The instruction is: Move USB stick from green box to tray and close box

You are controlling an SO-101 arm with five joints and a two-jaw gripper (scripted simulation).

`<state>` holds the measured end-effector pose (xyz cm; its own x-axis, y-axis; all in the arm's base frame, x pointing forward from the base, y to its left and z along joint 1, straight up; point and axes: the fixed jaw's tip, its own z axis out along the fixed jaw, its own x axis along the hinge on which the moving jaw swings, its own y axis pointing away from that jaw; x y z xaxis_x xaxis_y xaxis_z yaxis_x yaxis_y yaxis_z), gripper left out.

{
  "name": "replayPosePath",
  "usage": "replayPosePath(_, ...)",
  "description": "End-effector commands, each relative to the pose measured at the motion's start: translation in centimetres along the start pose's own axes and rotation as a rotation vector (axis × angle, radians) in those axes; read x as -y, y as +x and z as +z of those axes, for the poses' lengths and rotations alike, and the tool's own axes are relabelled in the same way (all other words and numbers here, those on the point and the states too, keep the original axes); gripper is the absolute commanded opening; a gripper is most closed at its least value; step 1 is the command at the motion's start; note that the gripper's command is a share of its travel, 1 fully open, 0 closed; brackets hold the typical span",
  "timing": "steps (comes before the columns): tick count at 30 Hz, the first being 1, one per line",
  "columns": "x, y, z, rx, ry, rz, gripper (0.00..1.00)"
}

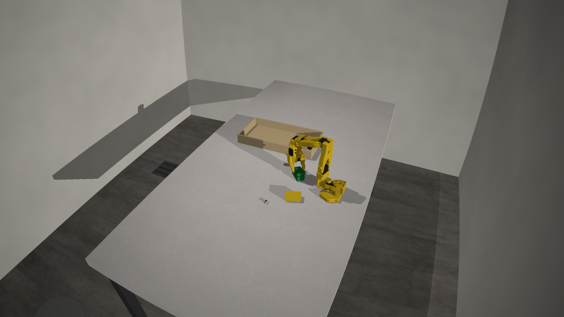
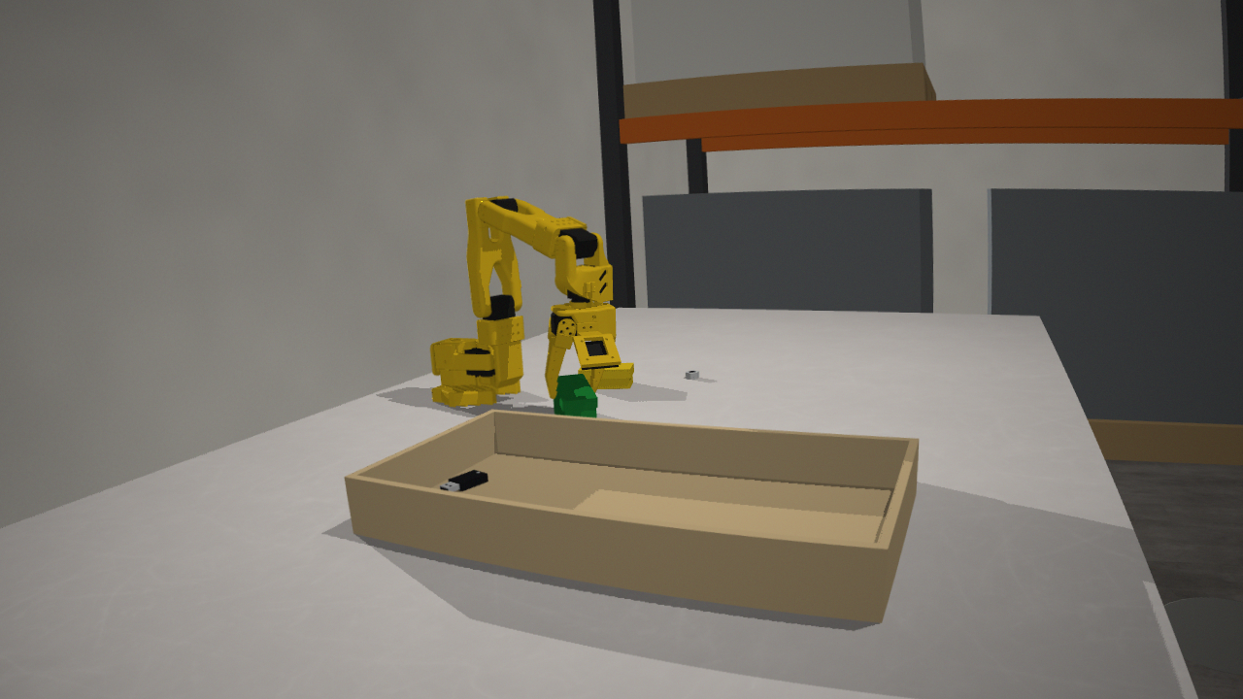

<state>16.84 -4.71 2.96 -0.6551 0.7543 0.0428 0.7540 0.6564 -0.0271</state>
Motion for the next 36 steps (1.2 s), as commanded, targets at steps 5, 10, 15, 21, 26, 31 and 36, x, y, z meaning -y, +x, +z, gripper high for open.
replayPosePath(5,-0.4,-0.26,-0.62,0.043,-0.027,0.003,0.21)
replayPosePath(10,-0.41,-0.11,-0.62,0.043,-0.027,0.002,0.21)
replayPosePath(15,-0.42,-0.01,-0.61,0.043,-0.027,0.002,0.21)
replayPosePath(21,-0.42,0.15,-0.61,0.043,-0.027,0.001,0.21)
replayPosePath(26,-0.42,0.2,-0.6,0.043,-0.027,0.001,0.21)
replayPosePath(31,-0.42,0.2,-0.6,0.043,-0.027,0.001,0.21)
replayPosePath(36,-0.42,0.2,-0.6,0.043,-0.027,0.001,0.21)
